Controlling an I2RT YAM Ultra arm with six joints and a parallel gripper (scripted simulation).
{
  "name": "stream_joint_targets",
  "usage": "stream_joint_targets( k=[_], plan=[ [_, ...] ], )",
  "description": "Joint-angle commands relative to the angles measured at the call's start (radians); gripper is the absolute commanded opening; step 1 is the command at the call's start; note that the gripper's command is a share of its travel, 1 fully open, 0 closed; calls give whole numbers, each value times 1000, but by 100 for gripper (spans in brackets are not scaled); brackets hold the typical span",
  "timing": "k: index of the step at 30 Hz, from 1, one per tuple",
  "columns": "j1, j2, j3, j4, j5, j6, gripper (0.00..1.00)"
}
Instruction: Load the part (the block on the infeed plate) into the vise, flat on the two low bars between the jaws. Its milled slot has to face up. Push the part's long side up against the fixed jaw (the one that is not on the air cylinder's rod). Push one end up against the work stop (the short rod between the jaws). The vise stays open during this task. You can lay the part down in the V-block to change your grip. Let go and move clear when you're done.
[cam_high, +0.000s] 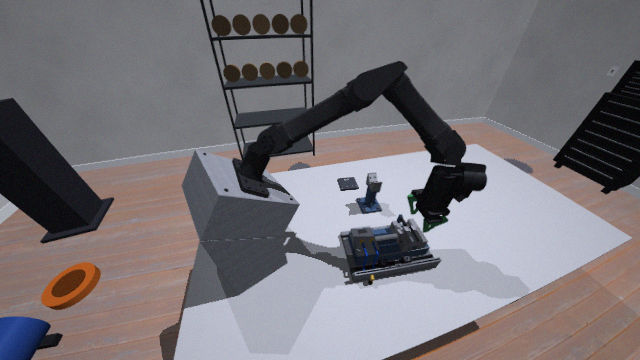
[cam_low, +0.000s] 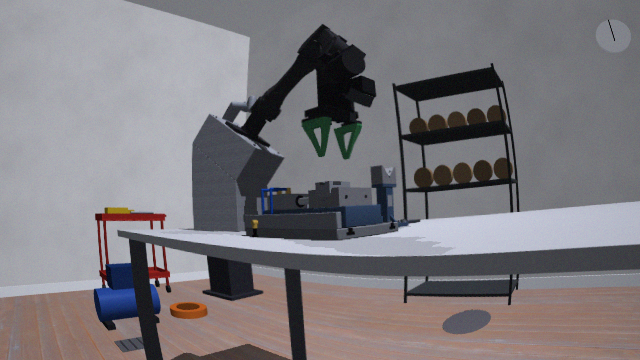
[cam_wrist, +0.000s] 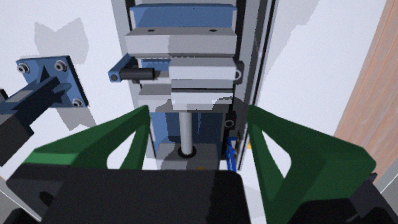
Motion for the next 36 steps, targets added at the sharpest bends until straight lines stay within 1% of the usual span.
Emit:
stream_joint_targets(
  k=[1,4,5,36],
  plan=[
    [-26,-36,26,-19,-7,-12,74],
    [-27,-36,26,-20,-7,-12,74],
    [-27,-36,26,-19,-7,-12,0],
    [-27,-37,25,-15,-6,-12,0]
  ],
)
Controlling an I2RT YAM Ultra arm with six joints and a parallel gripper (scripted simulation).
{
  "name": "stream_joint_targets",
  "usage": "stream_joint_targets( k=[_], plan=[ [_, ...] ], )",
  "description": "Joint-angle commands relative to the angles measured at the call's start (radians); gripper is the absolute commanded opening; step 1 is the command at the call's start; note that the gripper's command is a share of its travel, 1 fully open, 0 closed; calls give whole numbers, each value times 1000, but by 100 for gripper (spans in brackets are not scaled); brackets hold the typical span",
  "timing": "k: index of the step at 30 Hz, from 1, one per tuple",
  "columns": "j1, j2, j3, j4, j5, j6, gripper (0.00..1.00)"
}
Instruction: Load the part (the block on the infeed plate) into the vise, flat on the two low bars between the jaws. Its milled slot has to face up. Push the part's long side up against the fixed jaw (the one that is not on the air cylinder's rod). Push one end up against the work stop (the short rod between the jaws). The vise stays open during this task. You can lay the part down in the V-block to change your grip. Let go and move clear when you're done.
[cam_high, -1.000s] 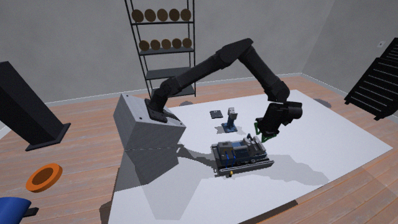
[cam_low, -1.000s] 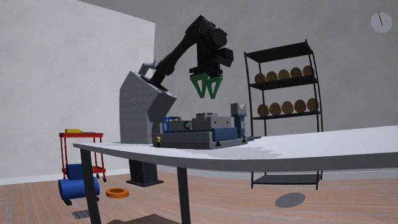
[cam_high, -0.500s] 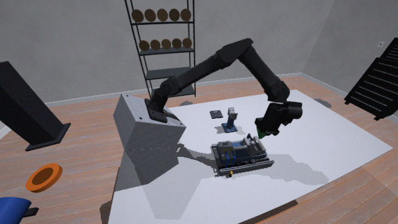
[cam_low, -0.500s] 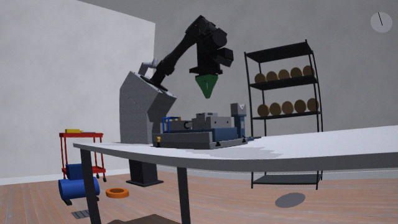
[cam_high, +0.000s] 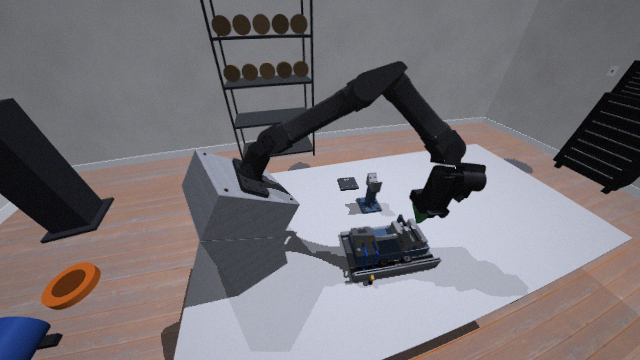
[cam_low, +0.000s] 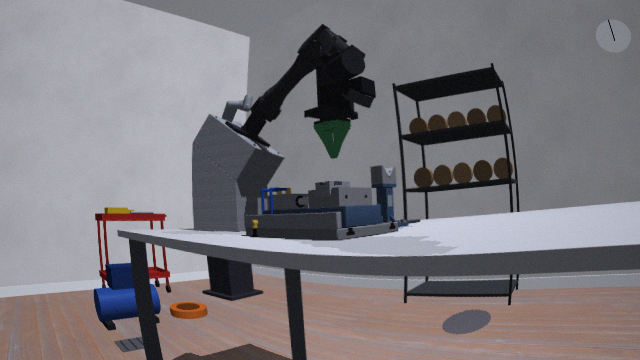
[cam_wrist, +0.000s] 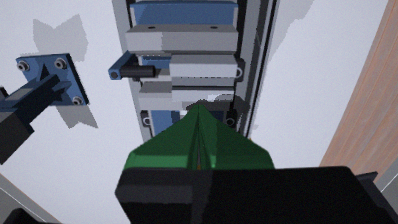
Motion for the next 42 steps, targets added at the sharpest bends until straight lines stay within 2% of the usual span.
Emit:
stream_joint_targets(
  k=[1,6,9,12,14,16,28,31,33,42],
  plan=[
    [-27,-37,25,-6,-6,-7,0],
    [-27,-38,11,3,-5,-31,0],
    [-27,-40,-25,15,-5,-112,0],
    [-27,-50,-46,24,-1,-260,0],
    [-27,-50,-46,24,-1,-260,0],
    [-27,-60,-67,34,1,-391,0],
    [-31,-92,-138,72,1,-815,0],
    [-32,-94,-141,74,-1,-831,0],
    [-33,-103,-162,84,-1,-965,0],
    [-36,-127,-216,113,-2,-1283,0]
  ],
)
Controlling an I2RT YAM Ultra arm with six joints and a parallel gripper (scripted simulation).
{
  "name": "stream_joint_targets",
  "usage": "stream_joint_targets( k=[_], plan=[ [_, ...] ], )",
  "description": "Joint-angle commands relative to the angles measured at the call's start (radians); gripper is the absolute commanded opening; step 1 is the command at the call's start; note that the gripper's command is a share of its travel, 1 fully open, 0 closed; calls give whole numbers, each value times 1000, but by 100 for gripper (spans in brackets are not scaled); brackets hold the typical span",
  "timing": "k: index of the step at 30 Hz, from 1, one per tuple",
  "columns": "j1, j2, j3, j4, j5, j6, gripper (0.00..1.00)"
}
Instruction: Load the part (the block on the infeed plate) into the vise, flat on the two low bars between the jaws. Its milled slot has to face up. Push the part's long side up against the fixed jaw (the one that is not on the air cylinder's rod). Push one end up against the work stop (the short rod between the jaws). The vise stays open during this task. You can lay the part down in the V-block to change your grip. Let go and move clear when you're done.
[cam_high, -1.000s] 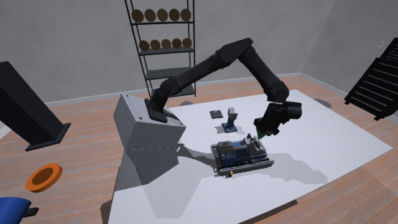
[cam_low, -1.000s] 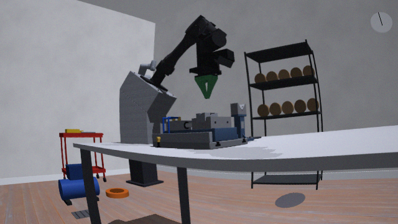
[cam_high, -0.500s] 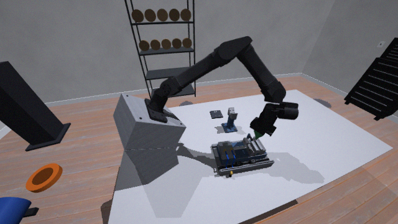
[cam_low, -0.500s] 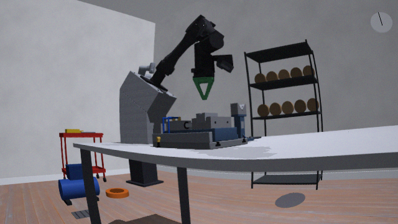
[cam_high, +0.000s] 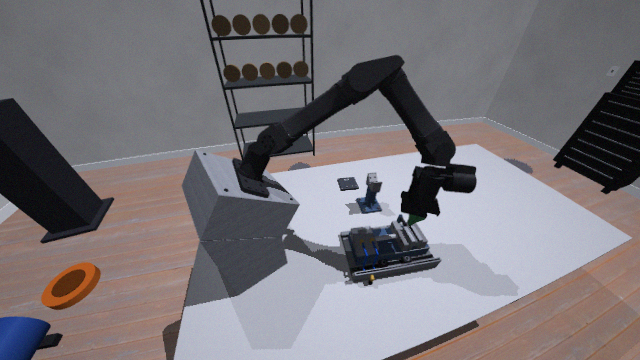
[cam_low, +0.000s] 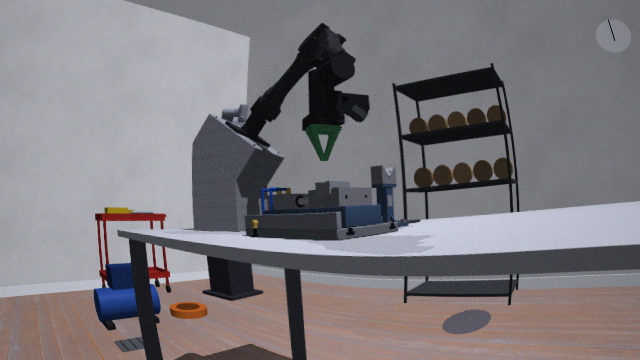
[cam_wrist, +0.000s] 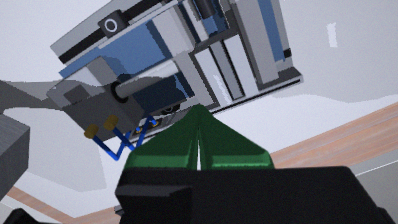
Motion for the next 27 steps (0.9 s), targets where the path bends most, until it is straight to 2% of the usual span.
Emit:
stream_joint_targets(
  k=[1,4,6,11,27],
  plan=[
    [-28,-45,-29,23,-5,-186,0],
    [-29,-53,-48,32,-5,-298,0],
    [-29,-53,-48,32,-5,-298,0],
    [-32,-63,-72,46,-10,-448,0],
    [-34,-64,-64,37,-16,-467,0]
  ],
)
